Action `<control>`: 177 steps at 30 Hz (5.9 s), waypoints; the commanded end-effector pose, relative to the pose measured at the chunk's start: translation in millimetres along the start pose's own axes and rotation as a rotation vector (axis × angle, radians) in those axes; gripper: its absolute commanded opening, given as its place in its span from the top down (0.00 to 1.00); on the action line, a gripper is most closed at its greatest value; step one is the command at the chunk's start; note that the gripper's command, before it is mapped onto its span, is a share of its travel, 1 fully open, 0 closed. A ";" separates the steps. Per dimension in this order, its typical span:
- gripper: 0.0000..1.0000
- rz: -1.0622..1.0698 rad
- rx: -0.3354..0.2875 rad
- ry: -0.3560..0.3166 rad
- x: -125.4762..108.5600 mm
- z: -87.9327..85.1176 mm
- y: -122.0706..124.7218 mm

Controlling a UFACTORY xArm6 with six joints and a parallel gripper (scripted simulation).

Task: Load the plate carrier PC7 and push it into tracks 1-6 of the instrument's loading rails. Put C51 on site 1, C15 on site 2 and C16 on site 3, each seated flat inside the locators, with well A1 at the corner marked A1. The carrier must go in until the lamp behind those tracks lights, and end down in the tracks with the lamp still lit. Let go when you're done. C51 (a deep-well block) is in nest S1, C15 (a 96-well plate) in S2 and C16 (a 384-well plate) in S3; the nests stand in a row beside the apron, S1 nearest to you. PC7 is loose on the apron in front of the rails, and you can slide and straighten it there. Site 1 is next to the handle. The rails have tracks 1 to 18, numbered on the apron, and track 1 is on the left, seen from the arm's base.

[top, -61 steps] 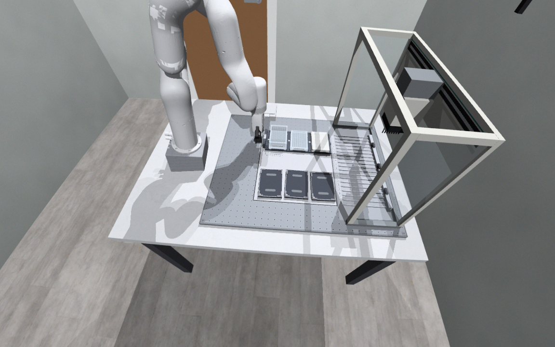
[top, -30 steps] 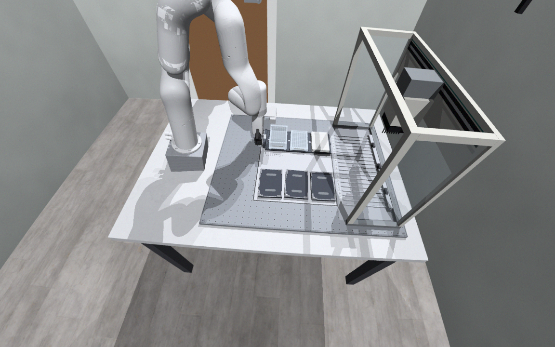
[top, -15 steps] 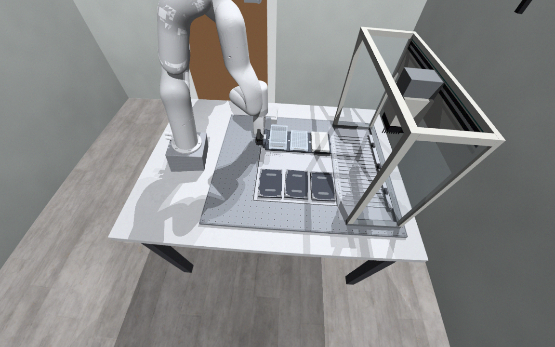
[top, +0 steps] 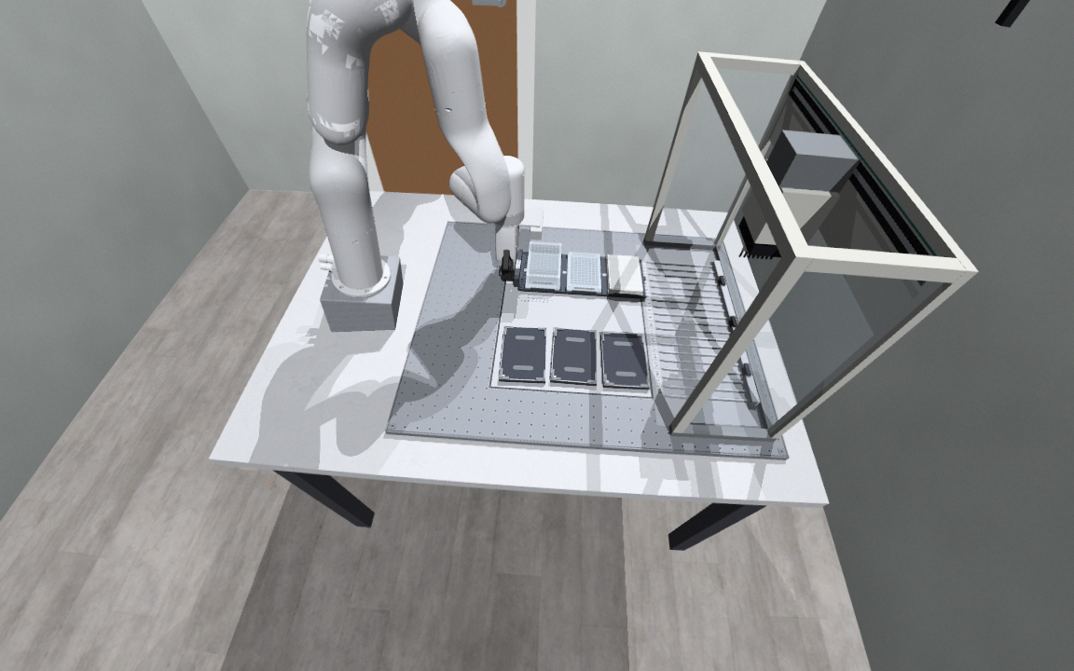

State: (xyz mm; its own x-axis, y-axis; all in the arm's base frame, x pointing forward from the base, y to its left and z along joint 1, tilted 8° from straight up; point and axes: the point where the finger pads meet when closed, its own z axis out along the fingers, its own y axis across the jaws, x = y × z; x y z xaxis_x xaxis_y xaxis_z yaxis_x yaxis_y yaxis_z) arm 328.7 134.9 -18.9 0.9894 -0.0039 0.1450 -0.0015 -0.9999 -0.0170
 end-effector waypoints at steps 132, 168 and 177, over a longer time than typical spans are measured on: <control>0.18 0.000 0.003 0.002 121.5 -1.2 -0.6; 0.18 0.000 0.003 0.003 153.6 -1.4 -0.6; 0.18 0.000 0.003 0.003 161.6 -1.4 -0.6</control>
State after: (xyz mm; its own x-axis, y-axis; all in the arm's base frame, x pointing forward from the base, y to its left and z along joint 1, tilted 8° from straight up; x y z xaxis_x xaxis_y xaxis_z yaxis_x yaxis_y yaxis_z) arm 484.2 134.4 3.8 0.9897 -0.0036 0.1432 -0.0010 -0.9998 -0.0186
